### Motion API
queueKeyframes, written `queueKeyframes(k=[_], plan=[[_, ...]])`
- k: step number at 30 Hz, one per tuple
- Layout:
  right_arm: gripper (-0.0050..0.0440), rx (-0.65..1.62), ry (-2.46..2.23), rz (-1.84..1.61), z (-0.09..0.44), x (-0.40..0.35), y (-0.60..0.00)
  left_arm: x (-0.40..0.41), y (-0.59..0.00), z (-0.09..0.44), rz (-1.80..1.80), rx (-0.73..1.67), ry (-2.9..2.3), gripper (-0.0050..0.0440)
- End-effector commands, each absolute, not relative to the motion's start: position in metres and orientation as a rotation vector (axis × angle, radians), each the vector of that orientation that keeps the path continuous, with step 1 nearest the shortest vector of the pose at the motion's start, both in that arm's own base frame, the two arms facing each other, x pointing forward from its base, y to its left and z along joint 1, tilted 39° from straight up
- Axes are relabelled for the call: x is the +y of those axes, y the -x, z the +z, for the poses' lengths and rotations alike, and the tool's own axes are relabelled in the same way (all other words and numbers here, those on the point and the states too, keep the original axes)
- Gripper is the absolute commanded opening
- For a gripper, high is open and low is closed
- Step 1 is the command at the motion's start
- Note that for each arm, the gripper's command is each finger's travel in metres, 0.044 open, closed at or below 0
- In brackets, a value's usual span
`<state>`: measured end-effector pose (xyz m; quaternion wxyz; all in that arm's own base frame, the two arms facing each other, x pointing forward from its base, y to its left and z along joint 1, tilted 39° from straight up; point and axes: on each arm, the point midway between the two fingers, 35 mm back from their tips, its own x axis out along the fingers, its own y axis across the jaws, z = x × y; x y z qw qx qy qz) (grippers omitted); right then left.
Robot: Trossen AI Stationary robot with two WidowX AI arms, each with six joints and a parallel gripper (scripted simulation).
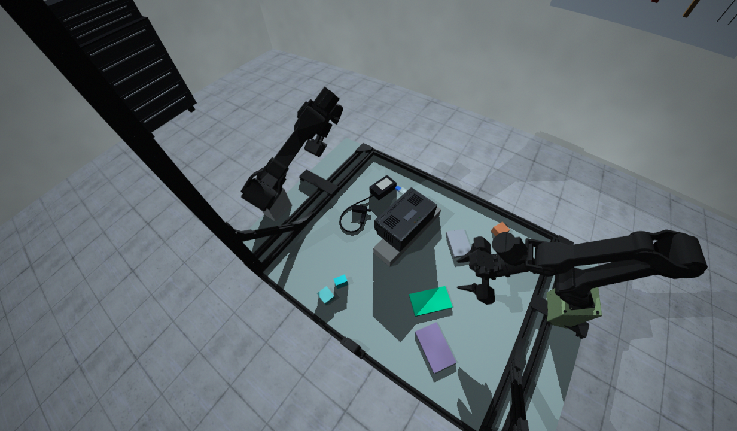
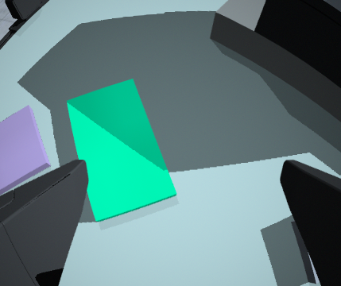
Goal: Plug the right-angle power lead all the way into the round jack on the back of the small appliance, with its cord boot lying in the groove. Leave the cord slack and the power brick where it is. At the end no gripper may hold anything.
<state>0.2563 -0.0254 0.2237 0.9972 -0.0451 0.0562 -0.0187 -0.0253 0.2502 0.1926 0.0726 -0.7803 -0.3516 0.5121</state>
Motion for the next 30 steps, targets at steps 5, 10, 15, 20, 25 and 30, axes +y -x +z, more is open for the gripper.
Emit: queueKeyframes(k=[5,10,15,20,25,30], plan=[[0.0400,0.112,0.090,-0.037,0.224,-0.025,-0.256,0.250,0.025,0.193,1.538,-1.056,2.344,0.0400],[0.0400,0.112,0.090,-0.037,0.224,-0.025,-0.256,0.250,0.025,0.193,1.538,-1.056,2.344,0.0400],[0.0400,0.112,0.090,-0.037,0.224,-0.025,-0.256,0.250,0.025,0.193,1.538,-1.056,2.344,0.0400],[0.0400,0.112,0.090,-0.037,0.224,-0.025,-0.256,0.251,0.024,0.192,1.537,-1.042,2.339,0.0400],[0.0400,0.112,0.090,-0.037,0.224,-0.025,-0.256,0.256,0.011,0.189,1.515,-0.852,2.258,0.0400],[0.0400,0.112,0.090,-0.037,0.224,-0.025,-0.256,0.266,-0.027,0.180,1.417,-0.461,2.032,0.0400]])
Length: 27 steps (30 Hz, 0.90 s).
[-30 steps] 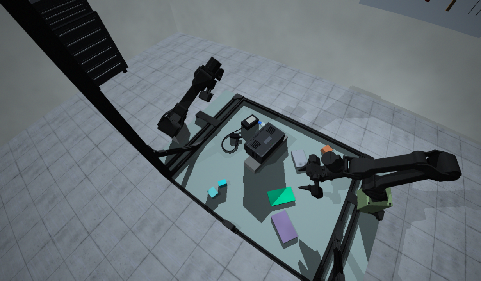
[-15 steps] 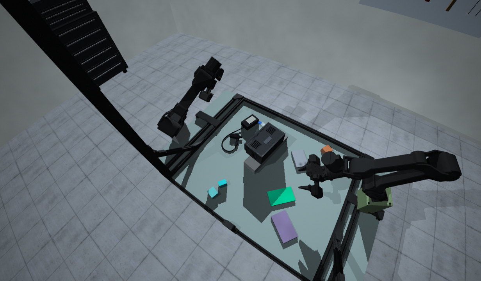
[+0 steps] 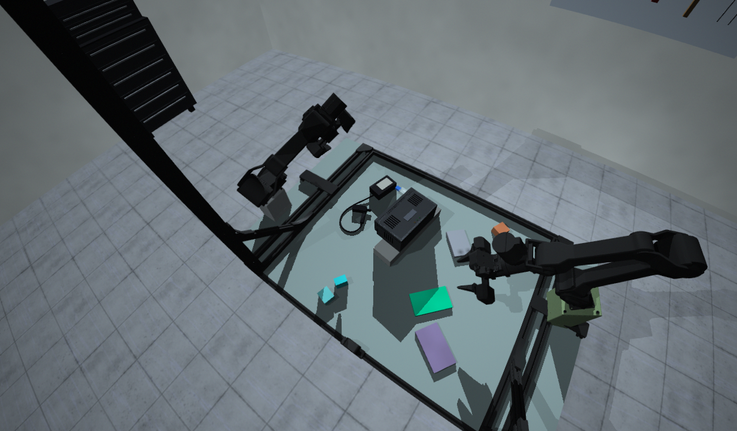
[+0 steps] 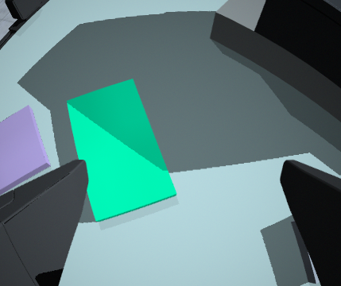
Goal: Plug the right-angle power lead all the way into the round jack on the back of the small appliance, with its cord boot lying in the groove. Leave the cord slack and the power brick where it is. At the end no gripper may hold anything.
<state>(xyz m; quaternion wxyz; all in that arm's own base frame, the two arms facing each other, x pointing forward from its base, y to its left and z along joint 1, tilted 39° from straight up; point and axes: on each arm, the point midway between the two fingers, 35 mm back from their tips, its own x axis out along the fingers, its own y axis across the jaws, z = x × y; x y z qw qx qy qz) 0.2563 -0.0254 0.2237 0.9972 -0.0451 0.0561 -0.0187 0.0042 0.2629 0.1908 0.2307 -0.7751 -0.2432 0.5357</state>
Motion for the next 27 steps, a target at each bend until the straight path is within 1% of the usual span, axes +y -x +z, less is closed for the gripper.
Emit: queueKeyframes(k=[1,2,4,6,15,19,21,23,27], plan=[[0.0400,0.112,0.090,-0.037,0.224,-0.025,-0.256,0.268,-0.037,0.178,1.387,-0.396,1.991,0.0400],[0.0400,0.112,0.090,-0.037,0.224,-0.025,-0.256,0.268,-0.044,0.176,1.360,-0.332,1.946,0.0400],[0.0400,0.112,0.090,-0.037,0.224,-0.025,-0.256,0.268,-0.044,0.176,1.360,-0.332,1.946,0.0400],[0.0400,0.112,0.090,-0.037,0.224,-0.025,-0.256,0.269,-0.062,0.172,1.273,-0.145,1.789,0.0400],[0.0400,0.112,0.090,-0.037,0.224,-0.025,-0.256,0.260,-0.128,0.158,0.957,0.262,1.299,0.0400],[0.0400,0.112,0.090,-0.037,0.224,-0.025,-0.256,0.250,-0.155,0.152,0.799,0.390,1.061,0.0400],[0.0400,0.112,0.090,-0.037,0.224,-0.025,-0.256,0.250,-0.155,0.152,0.799,0.390,1.061,0.0400],[0.0400,0.112,0.090,-0.037,0.224,-0.025,-0.256,0.242,-0.172,0.148,0.681,0.469,0.872,0.0400],[0.0400,0.112,0.090,-0.037,0.224,-0.025,-0.256,0.225,-0.199,0.142,0.511,0.541,0.628,0.0400]])
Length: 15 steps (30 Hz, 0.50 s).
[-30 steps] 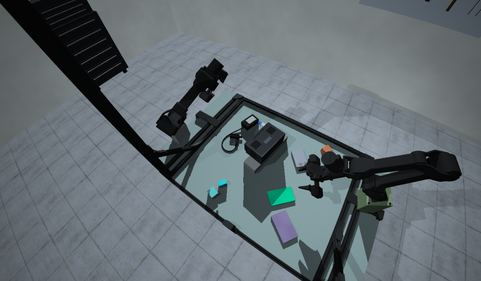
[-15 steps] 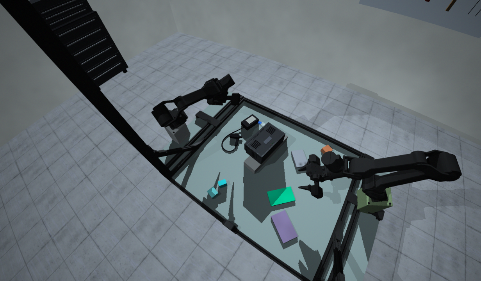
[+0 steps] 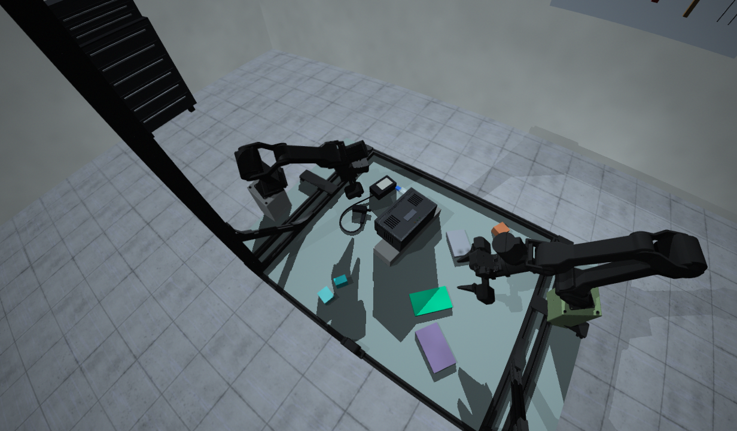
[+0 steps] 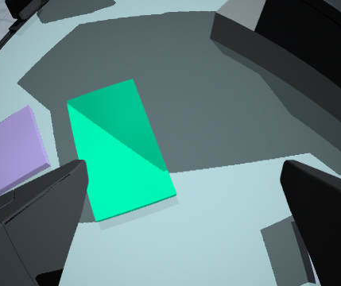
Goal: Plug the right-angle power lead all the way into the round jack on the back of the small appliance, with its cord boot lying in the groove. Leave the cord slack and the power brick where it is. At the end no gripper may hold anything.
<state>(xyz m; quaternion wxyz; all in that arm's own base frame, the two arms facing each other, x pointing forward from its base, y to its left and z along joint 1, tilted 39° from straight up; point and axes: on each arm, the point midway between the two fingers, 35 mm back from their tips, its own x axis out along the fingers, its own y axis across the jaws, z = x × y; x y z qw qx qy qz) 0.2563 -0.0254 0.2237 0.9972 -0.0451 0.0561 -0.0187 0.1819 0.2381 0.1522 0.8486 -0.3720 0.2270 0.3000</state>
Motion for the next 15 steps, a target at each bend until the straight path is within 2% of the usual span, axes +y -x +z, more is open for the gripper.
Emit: queueKeyframes(k=[1,15], plan=[[0.0400,0.112,0.090,-0.037,0.224,-0.025,-0.256,0.221,-0.204,0.140,0.468,0.557,0.564,0.0400],[0.0400,0.112,0.090,-0.037,0.224,-0.025,-0.256,0.212,-0.226,0.130,0.351,0.585,0.397,0.0400]])
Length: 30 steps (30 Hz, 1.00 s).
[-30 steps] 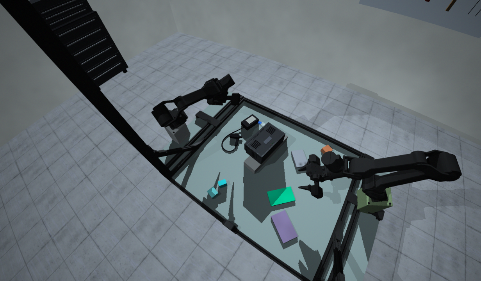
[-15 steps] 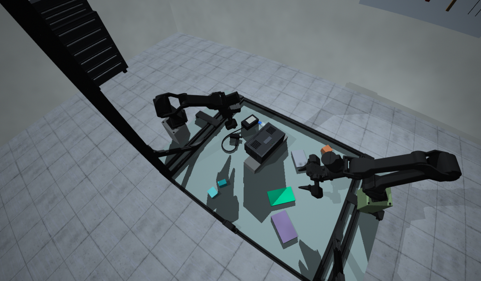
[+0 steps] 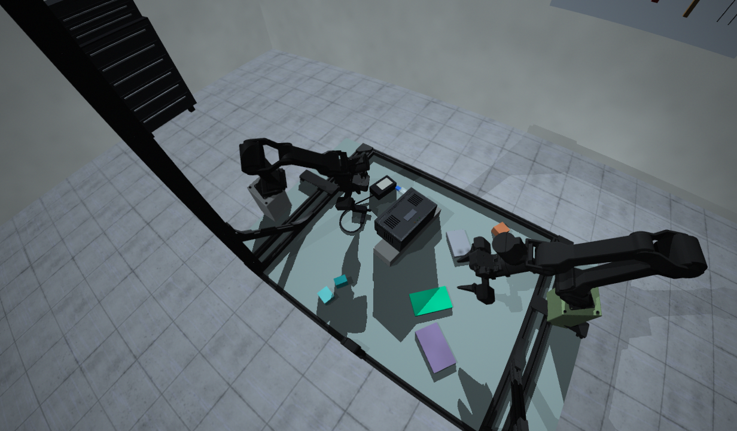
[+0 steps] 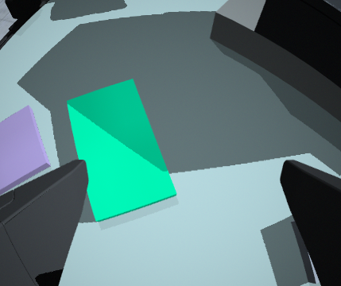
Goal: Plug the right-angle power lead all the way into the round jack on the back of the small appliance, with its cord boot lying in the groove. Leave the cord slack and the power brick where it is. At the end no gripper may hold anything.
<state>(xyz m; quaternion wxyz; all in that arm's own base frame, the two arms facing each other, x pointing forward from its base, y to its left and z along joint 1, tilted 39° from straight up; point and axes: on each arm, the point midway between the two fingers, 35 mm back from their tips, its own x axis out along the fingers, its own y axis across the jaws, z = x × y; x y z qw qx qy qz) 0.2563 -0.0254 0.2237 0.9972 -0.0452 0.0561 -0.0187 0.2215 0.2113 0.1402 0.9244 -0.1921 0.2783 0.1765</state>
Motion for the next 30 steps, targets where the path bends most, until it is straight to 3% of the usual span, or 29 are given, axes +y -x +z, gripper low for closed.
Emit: queueKeyframes(k=[1,30], plan=[[0.0400,0.112,0.090,-0.037,0.224,-0.025,-0.256,0.214,-0.230,0.127,0.351,0.585,0.397,0.0400],[0.0400,0.112,0.090,-0.037,0.224,-0.025,-0.256,0.218,-0.251,0.101,0.366,0.594,0.397,0.0400]])
